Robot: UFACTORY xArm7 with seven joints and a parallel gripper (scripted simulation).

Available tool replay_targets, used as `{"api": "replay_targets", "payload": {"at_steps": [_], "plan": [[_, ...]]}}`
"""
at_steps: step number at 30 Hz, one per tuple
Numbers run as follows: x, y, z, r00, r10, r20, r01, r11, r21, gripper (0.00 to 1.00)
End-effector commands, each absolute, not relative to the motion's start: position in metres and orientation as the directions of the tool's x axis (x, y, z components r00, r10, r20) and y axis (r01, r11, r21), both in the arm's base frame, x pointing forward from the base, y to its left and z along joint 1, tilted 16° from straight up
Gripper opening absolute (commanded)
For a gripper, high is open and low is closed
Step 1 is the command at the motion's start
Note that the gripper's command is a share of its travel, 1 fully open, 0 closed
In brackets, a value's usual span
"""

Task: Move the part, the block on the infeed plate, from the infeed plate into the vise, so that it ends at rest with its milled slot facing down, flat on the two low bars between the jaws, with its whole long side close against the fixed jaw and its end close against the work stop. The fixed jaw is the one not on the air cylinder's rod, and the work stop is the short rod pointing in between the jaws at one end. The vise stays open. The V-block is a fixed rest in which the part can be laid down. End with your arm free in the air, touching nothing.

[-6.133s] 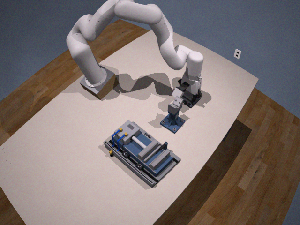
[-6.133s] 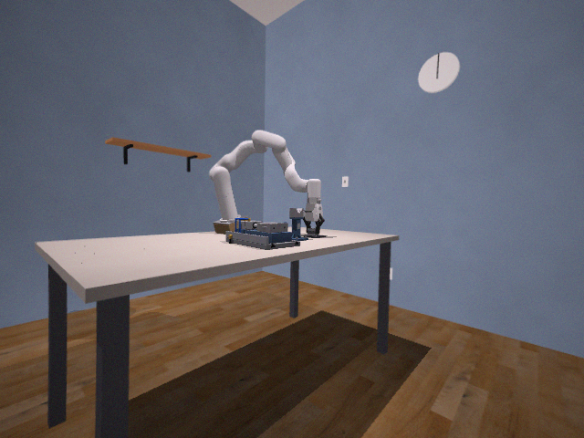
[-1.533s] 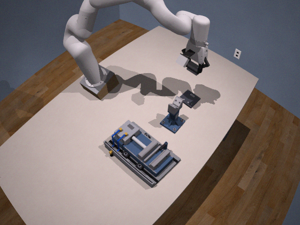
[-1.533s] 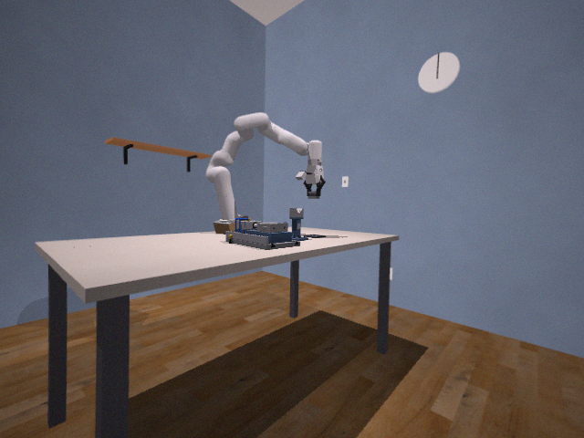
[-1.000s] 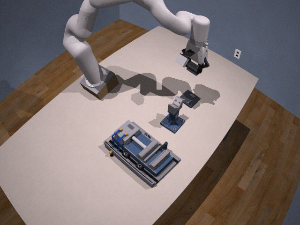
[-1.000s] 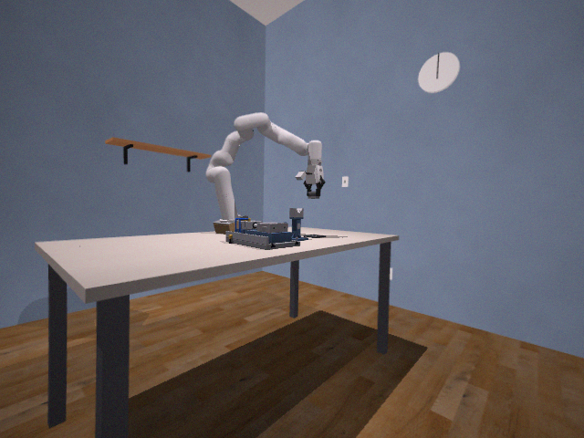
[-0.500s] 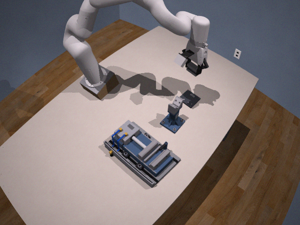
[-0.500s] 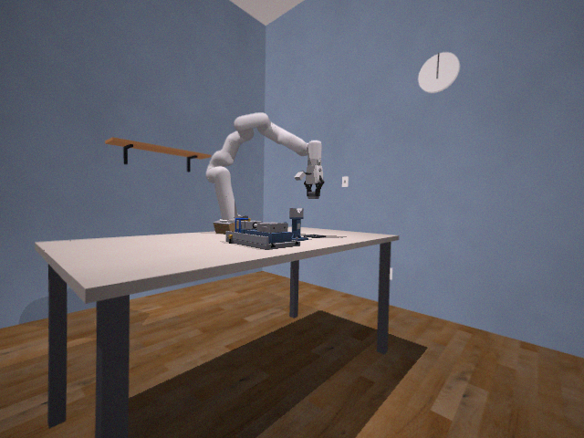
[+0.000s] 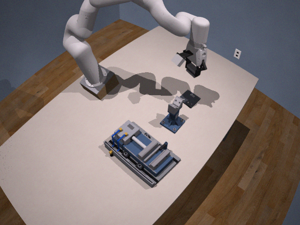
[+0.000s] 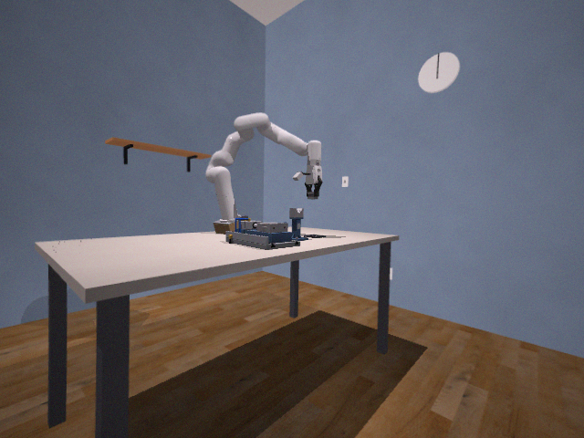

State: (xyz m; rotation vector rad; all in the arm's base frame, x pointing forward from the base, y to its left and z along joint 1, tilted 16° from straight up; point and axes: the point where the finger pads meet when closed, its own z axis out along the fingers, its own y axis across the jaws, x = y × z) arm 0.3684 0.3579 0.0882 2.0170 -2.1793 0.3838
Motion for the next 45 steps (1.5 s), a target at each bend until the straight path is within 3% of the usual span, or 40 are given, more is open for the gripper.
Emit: {"api": "replay_targets", "payload": {"at_steps": [1,23,45], "plan": [[0.371,0.356,0.09,-0.147,-0.951,0.271,-0.987,0.122,-0.106,0.0],[0.379,0.338,0.092,-0.461,-0.857,0.232,-0.885,0.424,-0.191,0.0],[0.39,0.313,0.097,-0.825,-0.552,0.121,-0.562,0.777,-0.284,0.0]]}}
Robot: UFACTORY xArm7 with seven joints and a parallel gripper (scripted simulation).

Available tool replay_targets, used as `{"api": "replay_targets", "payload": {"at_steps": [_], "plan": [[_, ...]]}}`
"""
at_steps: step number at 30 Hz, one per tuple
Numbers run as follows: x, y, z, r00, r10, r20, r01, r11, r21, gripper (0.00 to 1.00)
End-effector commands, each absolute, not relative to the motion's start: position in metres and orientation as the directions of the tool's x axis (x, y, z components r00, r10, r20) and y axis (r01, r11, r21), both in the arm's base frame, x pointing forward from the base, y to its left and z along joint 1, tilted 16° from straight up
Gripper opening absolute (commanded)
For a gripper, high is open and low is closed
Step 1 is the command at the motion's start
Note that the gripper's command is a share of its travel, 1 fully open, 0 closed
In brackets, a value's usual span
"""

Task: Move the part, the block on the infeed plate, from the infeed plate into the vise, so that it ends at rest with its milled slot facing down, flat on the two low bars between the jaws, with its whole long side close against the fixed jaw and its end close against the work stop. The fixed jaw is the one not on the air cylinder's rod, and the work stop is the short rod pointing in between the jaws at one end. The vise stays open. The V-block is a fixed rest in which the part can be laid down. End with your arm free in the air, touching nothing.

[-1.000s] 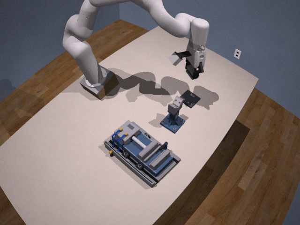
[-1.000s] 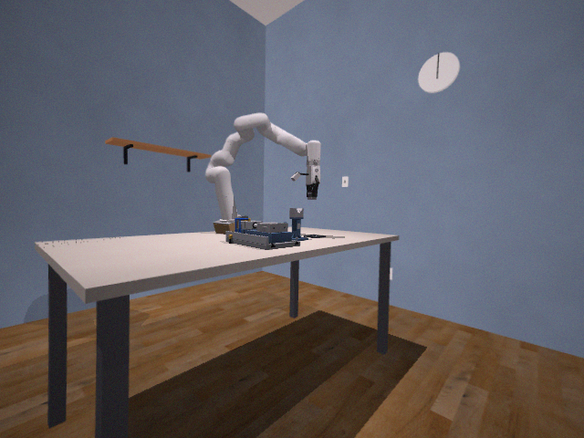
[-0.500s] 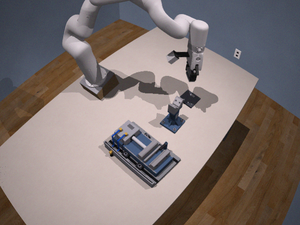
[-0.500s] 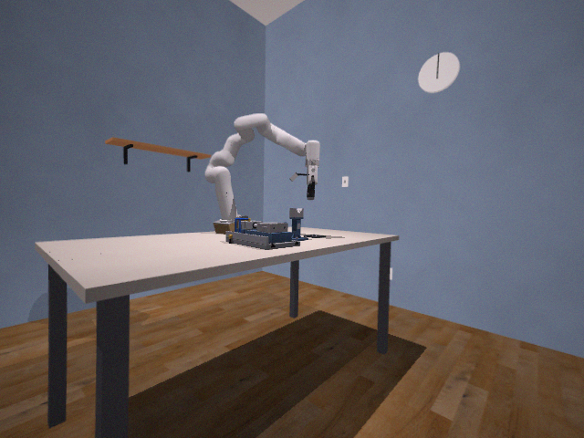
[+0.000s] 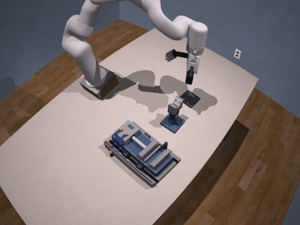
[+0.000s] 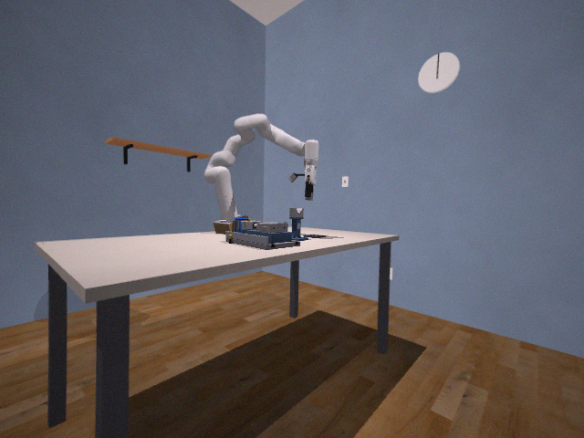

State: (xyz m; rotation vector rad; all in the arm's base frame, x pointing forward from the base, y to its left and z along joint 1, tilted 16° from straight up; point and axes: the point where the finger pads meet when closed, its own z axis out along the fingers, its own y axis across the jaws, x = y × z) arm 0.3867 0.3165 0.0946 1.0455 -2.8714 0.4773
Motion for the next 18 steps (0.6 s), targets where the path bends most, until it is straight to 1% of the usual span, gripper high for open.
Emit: {"api": "replay_targets", "payload": {"at_steps": [1,10,12,18], "plan": [[0.39,0.312,0.098,-0.84,-0.531,0.113,-0.539,0.792,-0.287,0.0],[0.395,0.299,0.101,-0.947,-0.32,0.04,-0.316,0.897,-0.308,0.0],[0.395,0.299,0.101,-0.947,-0.32,0.04,-0.316,0.897,-0.308,0.0],[0.399,0.29,0.104,-0.986,-0.164,-0.012,-0.153,0.938,-0.31,0.0]]}}
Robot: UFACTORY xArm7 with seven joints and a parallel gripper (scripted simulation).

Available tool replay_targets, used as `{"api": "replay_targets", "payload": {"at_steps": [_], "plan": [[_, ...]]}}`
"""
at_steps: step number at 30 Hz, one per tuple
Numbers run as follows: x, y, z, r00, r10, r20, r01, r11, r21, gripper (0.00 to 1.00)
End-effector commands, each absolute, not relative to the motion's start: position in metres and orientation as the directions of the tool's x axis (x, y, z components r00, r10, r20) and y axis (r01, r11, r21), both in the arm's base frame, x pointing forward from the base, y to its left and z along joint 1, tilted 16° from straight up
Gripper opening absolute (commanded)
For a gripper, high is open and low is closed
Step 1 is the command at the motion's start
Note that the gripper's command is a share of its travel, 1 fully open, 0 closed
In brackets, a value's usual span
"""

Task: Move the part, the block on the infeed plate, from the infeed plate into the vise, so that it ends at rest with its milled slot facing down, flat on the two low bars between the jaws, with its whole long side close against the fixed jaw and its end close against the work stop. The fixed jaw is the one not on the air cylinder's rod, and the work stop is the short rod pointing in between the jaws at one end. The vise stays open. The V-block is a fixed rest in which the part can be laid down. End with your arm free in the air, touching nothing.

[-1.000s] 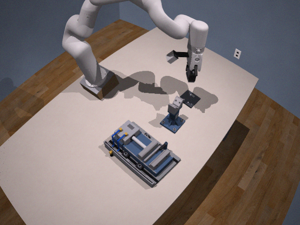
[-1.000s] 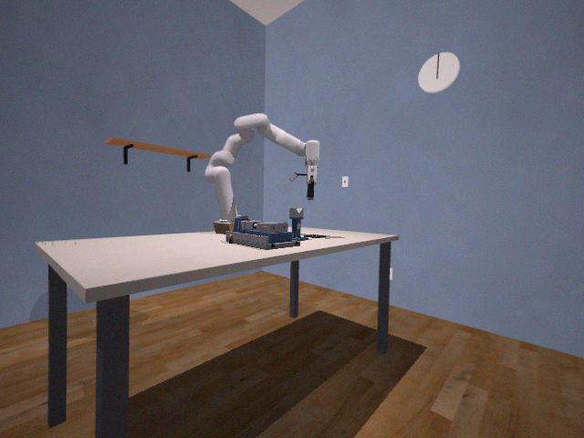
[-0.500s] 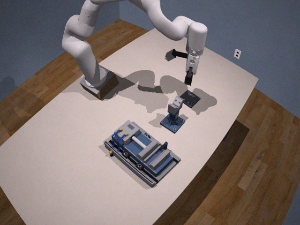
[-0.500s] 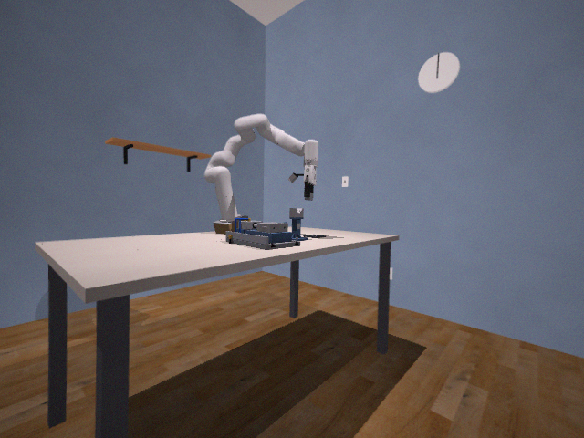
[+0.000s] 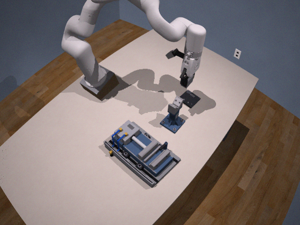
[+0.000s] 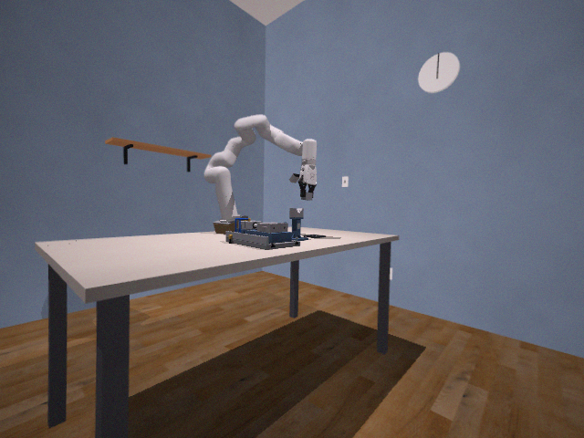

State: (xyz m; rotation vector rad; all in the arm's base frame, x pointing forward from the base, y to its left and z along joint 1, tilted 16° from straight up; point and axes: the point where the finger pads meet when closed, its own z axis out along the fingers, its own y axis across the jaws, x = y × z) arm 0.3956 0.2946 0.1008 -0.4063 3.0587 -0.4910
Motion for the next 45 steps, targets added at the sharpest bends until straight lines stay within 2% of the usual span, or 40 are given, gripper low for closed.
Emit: {"api": "replay_targets", "payload": {"at_steps": [1,13,26,45], "plan": [[0.399,0.289,0.104,-0.99,-0.138,-0.02,-0.125,0.943,-0.31,0.0],[0.404,0.275,0.11,-0.986,0.127,-0.105,0.153,0.945,-0.29,0.0],[0.41,0.259,0.117,-0.878,0.438,-0.195,0.475,0.848,-0.233,0.0],[0.415,0.243,0.124,-0.668,0.698,-0.257,0.742,0.654,-0.148,0.0]]}}
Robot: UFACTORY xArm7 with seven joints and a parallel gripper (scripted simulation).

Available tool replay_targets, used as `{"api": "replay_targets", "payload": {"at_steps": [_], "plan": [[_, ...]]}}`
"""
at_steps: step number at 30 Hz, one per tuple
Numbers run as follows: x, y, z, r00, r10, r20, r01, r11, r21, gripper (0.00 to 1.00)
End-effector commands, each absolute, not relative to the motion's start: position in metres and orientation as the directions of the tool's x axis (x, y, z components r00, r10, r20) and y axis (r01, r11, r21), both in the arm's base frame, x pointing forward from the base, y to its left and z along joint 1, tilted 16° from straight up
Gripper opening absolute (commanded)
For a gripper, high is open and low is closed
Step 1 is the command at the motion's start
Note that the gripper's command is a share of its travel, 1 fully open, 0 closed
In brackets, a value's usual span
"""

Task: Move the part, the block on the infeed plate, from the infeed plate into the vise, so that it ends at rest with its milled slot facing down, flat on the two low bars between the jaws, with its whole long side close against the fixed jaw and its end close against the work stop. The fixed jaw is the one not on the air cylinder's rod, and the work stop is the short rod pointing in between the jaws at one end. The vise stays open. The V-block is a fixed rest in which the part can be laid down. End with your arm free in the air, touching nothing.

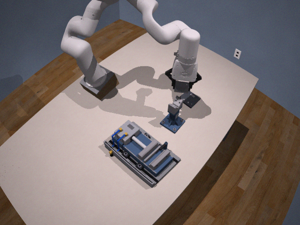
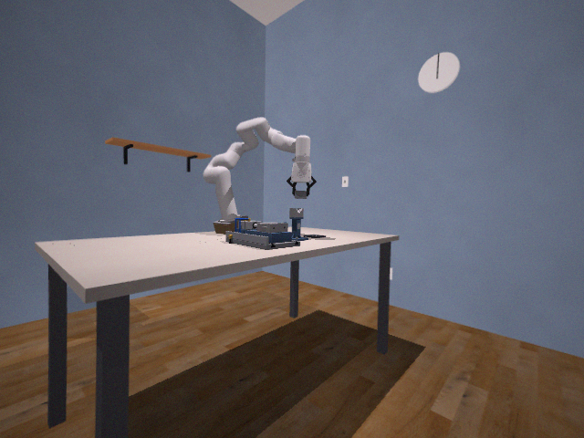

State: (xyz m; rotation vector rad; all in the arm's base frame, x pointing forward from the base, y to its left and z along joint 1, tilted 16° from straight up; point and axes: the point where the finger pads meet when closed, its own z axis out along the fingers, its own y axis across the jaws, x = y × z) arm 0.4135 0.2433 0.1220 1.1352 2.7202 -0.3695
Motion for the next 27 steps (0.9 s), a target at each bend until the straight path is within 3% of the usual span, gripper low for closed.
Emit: {"api": "replay_targets", "payload": {"at_steps": [1,27], "plan": [[0.415,0.242,0.125,-0.653,0.712,-0.26,0.755,0.64,-0.142,0.0],[0.42,0.225,0.134,-0.344,0.895,-0.283,0.936,0.349,-0.033,0.0]]}}
